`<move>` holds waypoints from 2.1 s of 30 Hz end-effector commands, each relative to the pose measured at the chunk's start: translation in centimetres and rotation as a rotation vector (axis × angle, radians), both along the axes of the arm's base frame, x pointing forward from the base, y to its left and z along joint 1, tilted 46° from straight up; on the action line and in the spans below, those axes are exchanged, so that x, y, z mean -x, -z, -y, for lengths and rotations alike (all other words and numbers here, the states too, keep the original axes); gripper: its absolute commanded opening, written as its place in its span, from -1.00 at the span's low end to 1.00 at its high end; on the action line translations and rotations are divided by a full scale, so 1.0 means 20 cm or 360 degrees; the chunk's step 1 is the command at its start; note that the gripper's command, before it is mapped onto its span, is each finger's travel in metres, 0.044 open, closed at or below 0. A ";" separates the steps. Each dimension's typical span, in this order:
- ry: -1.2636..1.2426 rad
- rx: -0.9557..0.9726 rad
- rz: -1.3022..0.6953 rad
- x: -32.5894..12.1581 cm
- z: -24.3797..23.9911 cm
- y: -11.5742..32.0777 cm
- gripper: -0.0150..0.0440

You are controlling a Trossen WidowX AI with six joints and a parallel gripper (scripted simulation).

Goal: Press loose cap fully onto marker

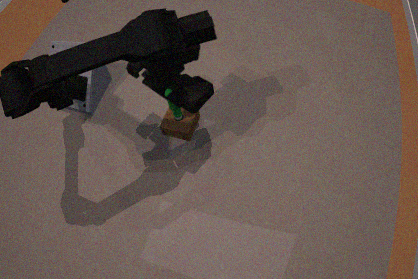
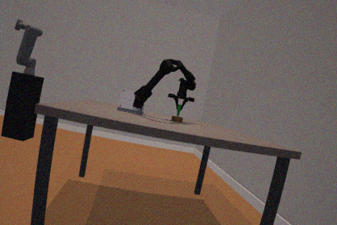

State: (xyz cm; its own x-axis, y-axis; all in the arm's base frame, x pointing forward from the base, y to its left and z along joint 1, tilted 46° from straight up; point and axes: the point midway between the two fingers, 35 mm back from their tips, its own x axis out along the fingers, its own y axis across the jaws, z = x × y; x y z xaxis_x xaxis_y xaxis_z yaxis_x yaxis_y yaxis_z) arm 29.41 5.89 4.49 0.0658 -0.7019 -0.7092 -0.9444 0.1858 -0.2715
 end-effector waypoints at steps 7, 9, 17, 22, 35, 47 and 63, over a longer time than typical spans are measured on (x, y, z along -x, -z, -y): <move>0.0007 0.0014 -0.0002 -0.01 0.08 0.06 -0.49; 0.0007 0.0015 -0.0001 -0.01 0.09 0.07 -0.49; 0.0007 0.0015 -0.0001 -0.01 0.09 0.08 -0.49; 0.0013 0.0009 -0.0001 0.00 0.09 0.08 -0.40; 0.0013 0.0009 -0.0001 0.00 0.09 0.08 0.75; 0.0012 0.0005 -0.0004 0.02 -0.18 -0.19 1.00; 0.1255 -0.0102 0.1241 0.02 -0.15 -0.14 -0.16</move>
State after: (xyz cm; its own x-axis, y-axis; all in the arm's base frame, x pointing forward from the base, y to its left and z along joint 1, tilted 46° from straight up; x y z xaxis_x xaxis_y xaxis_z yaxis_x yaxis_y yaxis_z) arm 29.05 9.26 7.86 0.0652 -0.7057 -0.7055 -0.5680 0.5550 -0.6077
